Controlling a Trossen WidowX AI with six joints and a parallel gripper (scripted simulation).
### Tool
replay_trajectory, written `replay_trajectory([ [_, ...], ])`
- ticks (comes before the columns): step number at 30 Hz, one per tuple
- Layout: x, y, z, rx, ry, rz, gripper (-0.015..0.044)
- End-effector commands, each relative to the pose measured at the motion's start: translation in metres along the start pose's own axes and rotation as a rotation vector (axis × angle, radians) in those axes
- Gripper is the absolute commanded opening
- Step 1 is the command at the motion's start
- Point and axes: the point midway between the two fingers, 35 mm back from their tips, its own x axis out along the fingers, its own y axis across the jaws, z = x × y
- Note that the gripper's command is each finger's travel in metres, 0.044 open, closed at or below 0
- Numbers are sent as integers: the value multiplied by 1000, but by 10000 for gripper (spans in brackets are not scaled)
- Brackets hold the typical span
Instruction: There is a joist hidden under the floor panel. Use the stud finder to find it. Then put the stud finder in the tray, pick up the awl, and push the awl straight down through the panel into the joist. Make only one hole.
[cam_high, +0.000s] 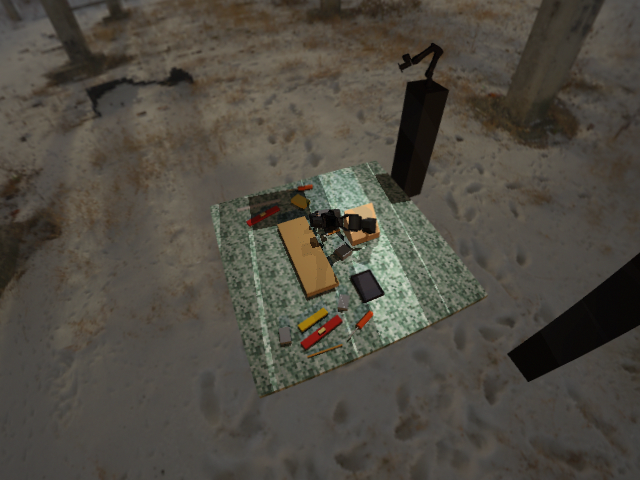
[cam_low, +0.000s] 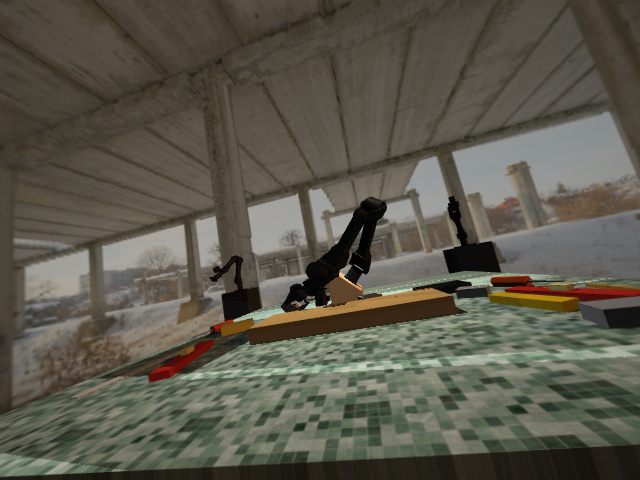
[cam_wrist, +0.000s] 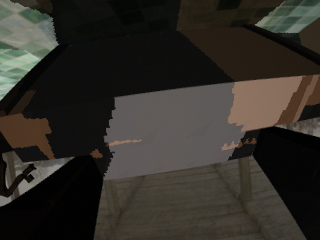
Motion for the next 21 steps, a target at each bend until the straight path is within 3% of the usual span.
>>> replay_trajectory([
  [1, 0, 0, 0, -1, -2, 0, 378],
  [11, 0, 0, 0, 0, 0, 0, 378],
  [14, 0, 0, 0, 0, 0, 0, 440],
  [21, 0, 0, 0, 0, 0, 0, 440],
])
